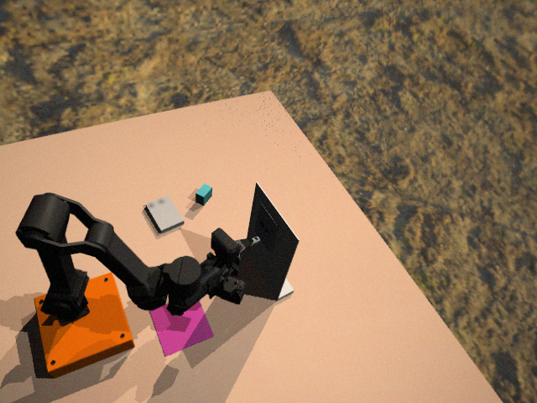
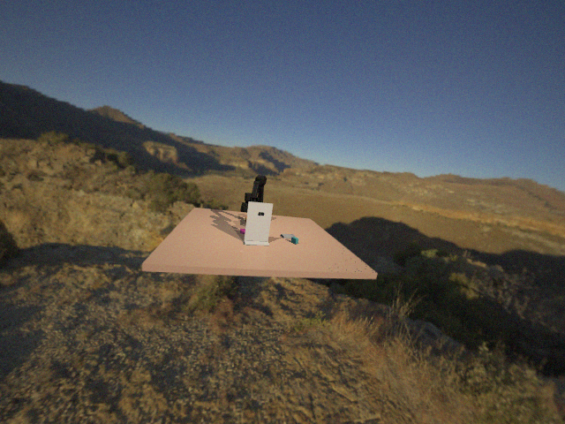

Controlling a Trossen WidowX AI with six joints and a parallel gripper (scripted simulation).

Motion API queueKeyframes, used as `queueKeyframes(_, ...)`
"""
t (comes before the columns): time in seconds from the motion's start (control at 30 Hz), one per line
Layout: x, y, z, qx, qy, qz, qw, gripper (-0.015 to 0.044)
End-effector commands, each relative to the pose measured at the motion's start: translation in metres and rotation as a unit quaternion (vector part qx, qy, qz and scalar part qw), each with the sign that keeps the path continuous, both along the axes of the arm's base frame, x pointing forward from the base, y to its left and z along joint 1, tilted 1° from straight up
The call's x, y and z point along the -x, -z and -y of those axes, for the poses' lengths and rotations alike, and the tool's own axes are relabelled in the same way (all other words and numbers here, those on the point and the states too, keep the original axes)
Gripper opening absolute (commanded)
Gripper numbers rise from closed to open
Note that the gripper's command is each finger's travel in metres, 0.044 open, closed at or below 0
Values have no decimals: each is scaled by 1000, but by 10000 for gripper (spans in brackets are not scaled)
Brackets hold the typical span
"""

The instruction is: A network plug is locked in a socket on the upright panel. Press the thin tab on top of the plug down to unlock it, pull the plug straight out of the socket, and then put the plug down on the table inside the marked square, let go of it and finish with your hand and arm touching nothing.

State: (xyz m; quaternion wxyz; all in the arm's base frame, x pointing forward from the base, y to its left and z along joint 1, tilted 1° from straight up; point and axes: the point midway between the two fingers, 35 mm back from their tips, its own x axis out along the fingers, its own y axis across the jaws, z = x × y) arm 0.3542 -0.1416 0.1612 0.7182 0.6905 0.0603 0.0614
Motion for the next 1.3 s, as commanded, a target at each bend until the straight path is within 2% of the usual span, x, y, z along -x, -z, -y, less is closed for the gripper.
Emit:
queueKeyframes(0.0, 4, 1, -1, -2, -3, -2, 1000, 0)
queueKeyframes(1.27, 29, -5, 3, -2, 0, -2, 1000, 0)
